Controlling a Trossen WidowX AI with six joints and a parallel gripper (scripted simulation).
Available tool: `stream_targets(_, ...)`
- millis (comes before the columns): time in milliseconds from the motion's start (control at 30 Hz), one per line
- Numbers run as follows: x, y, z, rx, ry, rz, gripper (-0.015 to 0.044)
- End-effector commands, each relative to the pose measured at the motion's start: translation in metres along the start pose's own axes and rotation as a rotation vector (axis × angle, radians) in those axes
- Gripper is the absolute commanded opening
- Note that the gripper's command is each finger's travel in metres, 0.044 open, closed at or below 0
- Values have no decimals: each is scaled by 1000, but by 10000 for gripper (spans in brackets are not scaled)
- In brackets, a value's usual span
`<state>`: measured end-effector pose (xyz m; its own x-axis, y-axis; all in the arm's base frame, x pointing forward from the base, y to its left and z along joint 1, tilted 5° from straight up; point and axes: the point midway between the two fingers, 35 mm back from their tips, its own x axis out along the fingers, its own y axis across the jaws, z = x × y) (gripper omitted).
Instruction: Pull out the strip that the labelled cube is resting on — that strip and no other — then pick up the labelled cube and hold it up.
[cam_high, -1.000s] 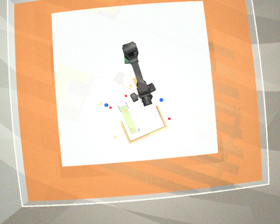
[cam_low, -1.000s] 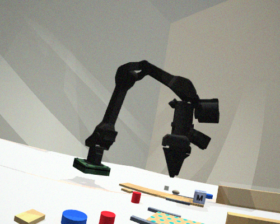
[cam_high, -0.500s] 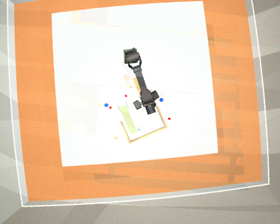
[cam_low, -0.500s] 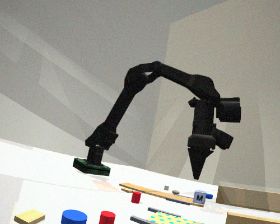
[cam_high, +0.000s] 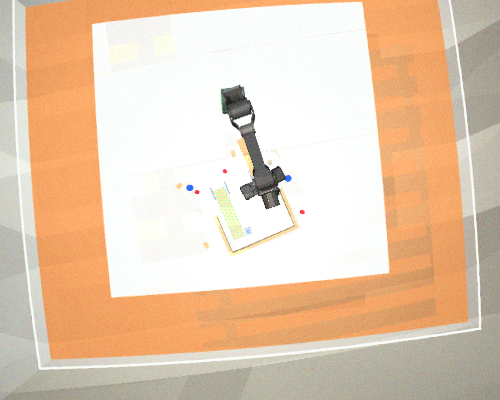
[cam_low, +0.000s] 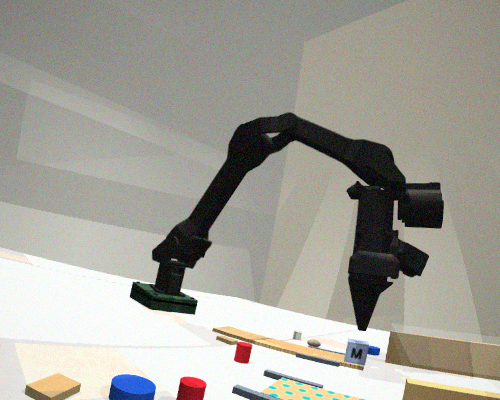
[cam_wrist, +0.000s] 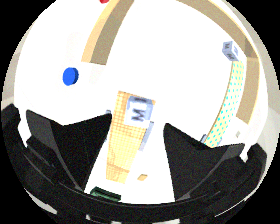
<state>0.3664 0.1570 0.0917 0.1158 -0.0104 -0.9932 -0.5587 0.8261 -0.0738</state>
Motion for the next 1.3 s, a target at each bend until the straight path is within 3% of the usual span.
stream_targets(0,10,0,0,4,8,-1,250)
stream_targets(900,45,0,-1,4,8,-1,250)
stream_targets(1033,42,0,0,5,6,1,145)
stream_targets(1267,42,0,0,5,6,1,98)
